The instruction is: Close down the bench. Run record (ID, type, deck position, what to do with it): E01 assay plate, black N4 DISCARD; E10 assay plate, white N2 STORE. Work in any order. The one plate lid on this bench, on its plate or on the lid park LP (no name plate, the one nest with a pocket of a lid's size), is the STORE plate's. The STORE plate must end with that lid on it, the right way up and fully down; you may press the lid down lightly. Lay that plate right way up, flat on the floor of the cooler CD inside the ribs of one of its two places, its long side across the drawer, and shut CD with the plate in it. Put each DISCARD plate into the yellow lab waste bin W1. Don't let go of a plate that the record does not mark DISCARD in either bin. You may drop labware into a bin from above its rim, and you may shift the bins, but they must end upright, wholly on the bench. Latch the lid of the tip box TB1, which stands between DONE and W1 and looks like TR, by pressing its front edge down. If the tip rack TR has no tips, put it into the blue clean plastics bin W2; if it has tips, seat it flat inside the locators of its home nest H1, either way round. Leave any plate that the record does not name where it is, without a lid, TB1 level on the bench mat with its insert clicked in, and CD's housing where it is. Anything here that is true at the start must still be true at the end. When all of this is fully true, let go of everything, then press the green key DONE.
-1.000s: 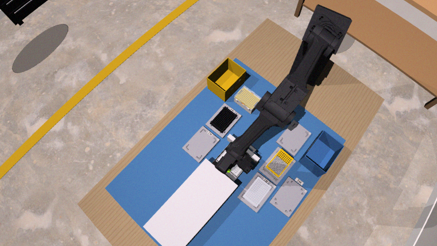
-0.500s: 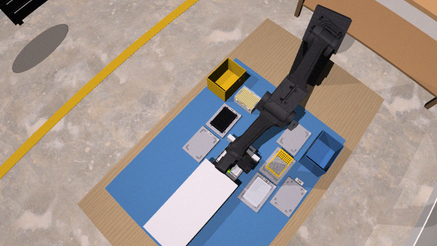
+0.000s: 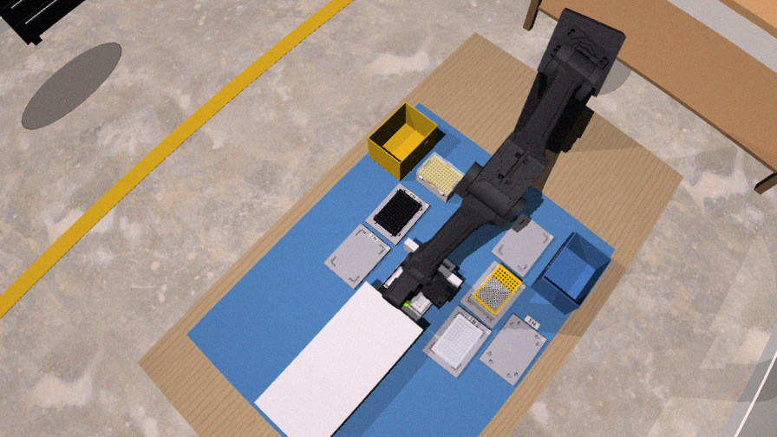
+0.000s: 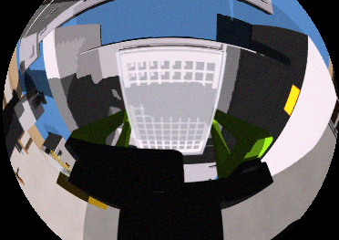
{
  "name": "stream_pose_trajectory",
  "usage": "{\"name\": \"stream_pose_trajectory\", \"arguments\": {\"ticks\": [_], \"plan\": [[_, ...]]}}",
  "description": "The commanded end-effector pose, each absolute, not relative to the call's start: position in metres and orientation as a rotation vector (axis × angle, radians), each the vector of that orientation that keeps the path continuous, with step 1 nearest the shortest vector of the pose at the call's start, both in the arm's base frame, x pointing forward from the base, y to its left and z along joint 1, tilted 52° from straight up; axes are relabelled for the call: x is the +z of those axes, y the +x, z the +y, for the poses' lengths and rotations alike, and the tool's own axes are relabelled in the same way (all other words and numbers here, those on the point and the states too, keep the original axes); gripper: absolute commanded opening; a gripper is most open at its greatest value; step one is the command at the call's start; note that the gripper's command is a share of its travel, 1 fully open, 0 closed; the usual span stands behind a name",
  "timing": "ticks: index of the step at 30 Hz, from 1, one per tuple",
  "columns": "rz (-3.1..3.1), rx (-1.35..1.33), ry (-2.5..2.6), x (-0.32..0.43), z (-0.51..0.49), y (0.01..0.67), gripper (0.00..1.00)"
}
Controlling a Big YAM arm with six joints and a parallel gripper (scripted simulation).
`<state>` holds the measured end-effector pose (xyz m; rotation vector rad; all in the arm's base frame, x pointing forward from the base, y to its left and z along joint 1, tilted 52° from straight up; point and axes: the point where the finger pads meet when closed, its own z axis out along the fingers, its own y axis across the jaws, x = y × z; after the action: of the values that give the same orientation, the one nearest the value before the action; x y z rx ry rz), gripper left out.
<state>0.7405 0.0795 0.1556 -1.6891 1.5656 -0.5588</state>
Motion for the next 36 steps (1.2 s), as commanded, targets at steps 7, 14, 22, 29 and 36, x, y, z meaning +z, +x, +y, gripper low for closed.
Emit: {"name": "stream_pose_trajectory", "arguments": {"ticks": [7, 14, 22, 29, 36], "plan": [[1.559, -0.563, -1.674, 0.1638, 0.0830, 0.7512, 0.00], [1.563, -0.562, -1.677, 0.1668, 0.0809, 0.7536, 1.00], [1.555, -0.569, -1.670, 0.1700, 0.0805, 0.7562, 1.00], [1.555, -0.569, -1.670, 0.1700, 0.0805, 0.7562, 1.00], [1.555, -0.569, -1.670, 0.1700, 0.0805, 0.7562, 1.00]]}}
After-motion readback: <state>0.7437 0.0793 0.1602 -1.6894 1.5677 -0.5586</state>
